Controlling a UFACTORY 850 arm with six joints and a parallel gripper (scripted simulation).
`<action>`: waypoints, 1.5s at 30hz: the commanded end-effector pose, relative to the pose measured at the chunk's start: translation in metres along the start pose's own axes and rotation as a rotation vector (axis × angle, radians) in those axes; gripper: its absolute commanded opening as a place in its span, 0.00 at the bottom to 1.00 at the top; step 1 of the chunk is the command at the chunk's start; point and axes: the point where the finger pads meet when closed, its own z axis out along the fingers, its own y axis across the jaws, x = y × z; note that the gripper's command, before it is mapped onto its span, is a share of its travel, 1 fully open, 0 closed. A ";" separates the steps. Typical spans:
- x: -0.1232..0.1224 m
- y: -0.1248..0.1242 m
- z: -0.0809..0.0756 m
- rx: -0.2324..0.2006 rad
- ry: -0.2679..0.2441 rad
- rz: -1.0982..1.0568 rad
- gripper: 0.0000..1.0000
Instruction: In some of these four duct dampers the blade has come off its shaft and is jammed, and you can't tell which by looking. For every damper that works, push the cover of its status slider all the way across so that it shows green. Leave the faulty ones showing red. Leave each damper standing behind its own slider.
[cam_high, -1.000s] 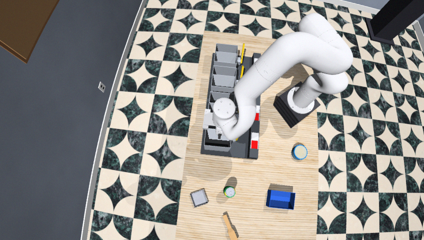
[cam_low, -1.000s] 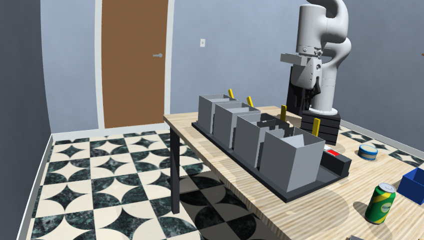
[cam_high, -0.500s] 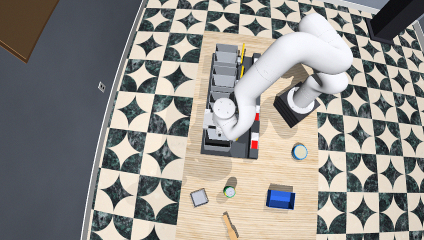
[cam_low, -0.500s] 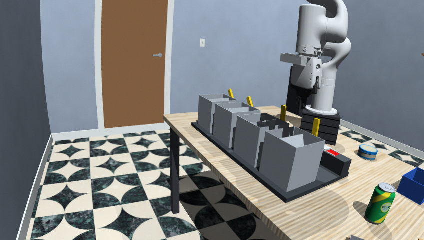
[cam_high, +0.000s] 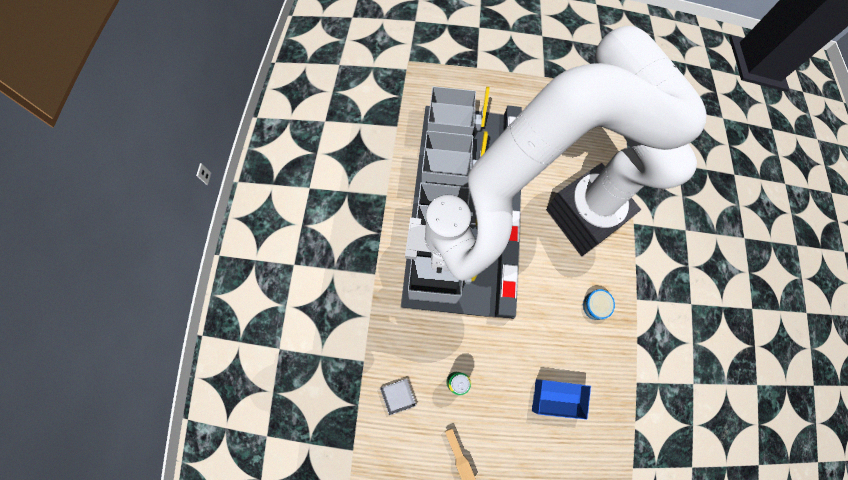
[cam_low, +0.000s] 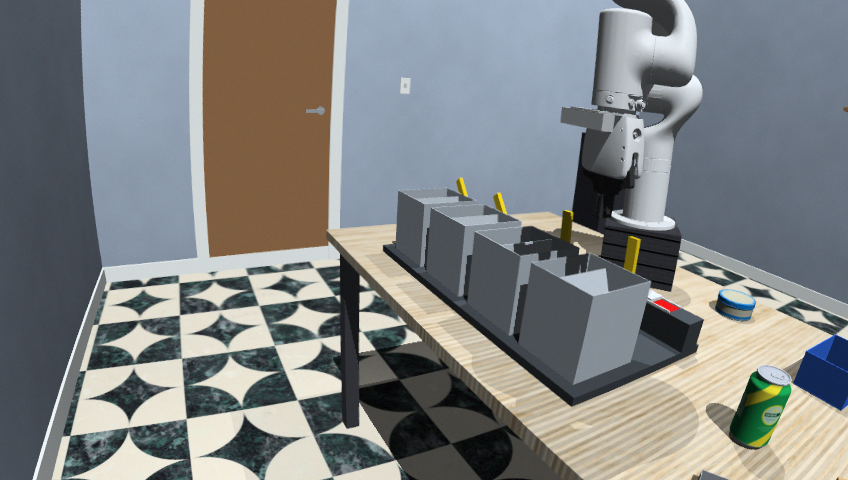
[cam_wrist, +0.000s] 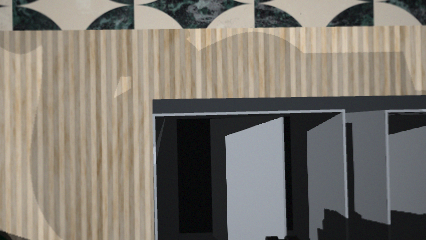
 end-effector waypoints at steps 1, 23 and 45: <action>0.001 0.000 -0.001 0.001 0.002 0.000 0.00; 0.001 -0.001 -0.001 0.000 0.002 -0.404 0.00; 0.000 -0.001 -0.001 -0.001 0.002 -1.113 0.00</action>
